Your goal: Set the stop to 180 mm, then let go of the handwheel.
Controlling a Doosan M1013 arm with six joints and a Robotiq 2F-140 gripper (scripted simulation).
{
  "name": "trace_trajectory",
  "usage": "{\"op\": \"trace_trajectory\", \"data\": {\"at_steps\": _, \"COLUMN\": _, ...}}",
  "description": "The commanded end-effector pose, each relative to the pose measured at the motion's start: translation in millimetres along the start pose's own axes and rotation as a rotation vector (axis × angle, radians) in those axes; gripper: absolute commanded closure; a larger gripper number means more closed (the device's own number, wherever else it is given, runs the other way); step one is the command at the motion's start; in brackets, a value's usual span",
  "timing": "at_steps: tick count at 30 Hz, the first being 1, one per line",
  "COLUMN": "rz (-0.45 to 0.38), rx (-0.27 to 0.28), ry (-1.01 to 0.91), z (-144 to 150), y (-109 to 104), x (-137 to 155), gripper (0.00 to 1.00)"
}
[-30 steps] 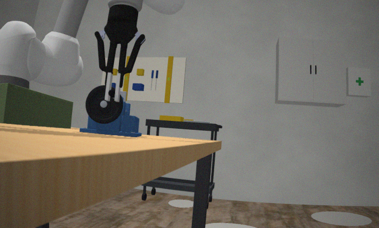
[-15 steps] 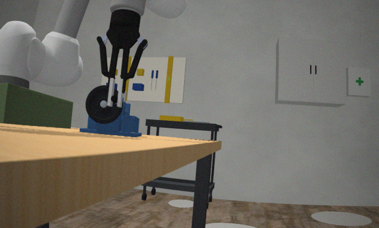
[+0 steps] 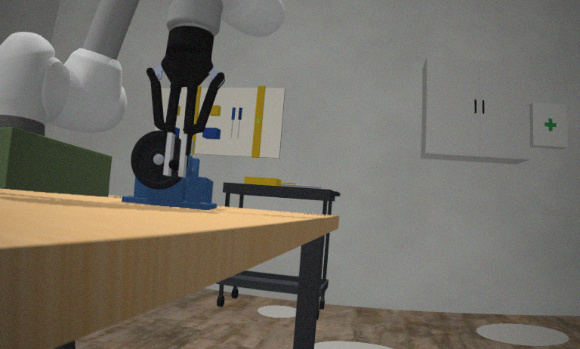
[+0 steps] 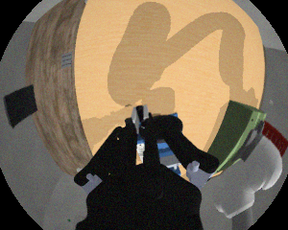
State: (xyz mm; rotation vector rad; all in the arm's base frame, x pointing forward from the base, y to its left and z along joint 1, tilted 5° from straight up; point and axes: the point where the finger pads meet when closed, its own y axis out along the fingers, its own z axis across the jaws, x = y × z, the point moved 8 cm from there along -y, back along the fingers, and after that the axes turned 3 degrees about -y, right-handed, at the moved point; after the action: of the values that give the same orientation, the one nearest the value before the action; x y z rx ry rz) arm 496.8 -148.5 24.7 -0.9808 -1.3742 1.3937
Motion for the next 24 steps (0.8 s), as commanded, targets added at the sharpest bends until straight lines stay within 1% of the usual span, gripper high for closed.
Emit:
{"op": "trace_trajectory", "data": {"at_steps": 1, "rz": 0.0, "rx": 0.0, "ry": -0.001, "z": 2, "y": 6, "x": 0, "gripper": 0.96}}
{"op": "trace_trajectory", "data": {"at_steps": 6, "rz": 0.0, "rx": 0.0, "ry": -0.001, "z": 6, "y": 12, "x": 0, "gripper": 0.96}}
{"op": "trace_trajectory", "data": {"at_steps": 14, "rz": 0.0, "rx": 0.0, "ry": -0.001, "z": 24, "y": 25, "x": 1, "gripper": 0.96}}
{"op": "trace_trajectory", "data": {"at_steps": 19, "rz": 0.0, "rx": 0.0, "ry": -0.001, "z": 37, "y": 26, "x": 2, "gripper": 0.96}}
{"op": "trace_trajectory", "data": {"at_steps": 24, "rz": 0.0, "rx": 0.0, "ry": -0.001, "z": 45, "y": 25, "x": 2, "gripper": 0.96}}
